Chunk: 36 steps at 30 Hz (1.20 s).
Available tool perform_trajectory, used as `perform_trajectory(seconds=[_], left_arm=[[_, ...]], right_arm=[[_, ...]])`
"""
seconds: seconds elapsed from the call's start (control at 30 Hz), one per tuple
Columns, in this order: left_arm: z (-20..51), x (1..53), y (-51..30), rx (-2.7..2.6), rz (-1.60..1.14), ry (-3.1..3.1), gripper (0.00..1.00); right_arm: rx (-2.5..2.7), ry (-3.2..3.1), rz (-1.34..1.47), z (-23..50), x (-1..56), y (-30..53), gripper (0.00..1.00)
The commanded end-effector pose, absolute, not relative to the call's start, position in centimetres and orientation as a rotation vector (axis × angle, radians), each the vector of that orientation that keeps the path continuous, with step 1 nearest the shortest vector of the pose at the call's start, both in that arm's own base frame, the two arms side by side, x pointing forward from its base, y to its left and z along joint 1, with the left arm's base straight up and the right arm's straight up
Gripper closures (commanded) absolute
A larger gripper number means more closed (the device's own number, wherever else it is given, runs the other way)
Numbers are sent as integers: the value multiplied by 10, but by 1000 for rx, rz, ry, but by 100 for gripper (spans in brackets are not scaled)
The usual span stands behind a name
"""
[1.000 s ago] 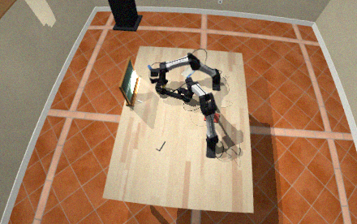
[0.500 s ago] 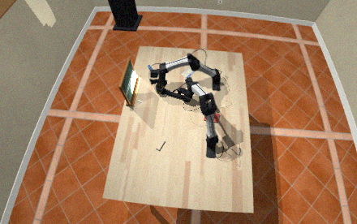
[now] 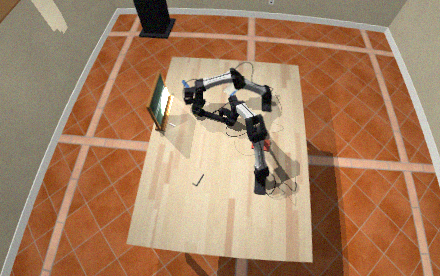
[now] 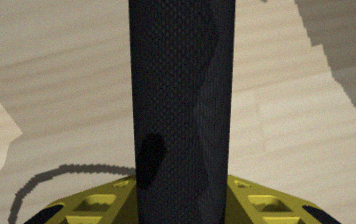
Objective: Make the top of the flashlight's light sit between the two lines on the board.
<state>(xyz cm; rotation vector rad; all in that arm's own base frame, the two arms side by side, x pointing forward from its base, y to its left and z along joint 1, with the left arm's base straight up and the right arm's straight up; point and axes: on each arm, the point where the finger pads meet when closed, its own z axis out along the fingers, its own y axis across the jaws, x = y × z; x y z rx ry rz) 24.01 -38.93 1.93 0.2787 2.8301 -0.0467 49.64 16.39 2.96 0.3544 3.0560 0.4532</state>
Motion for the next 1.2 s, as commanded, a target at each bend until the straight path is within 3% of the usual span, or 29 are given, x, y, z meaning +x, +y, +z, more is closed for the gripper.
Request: perform_trajectory(seconds=[0.0, 0.03, 0.47, 0.67, 0.8, 1.17], left_arm=[[36, 238, -394, 317, -83, 2792, 70], [36, 238, -394, 317, -83, 2792, 70], [36, 238, -395, 317, -91, 2792, 70], [36, 238, -395, 317, -91, 2792, 70], [36, 238, -395, 317, -91, 2792, 70], [36, 238, -395, 317, -91, 2792, 70]], right_arm=[[364, 3069, 408, 22, 499, 166, 50], [371, 3064, 409, 23, 501, 164, 0], [374, 3064, 409, 31, 502, 154, 0], [355, 3010, 455, 77, 503, 153, 0], [373, 3062, 438, 53, 500, 151, 0], [342, 3063, 446, 75, 496, 156, 0]])
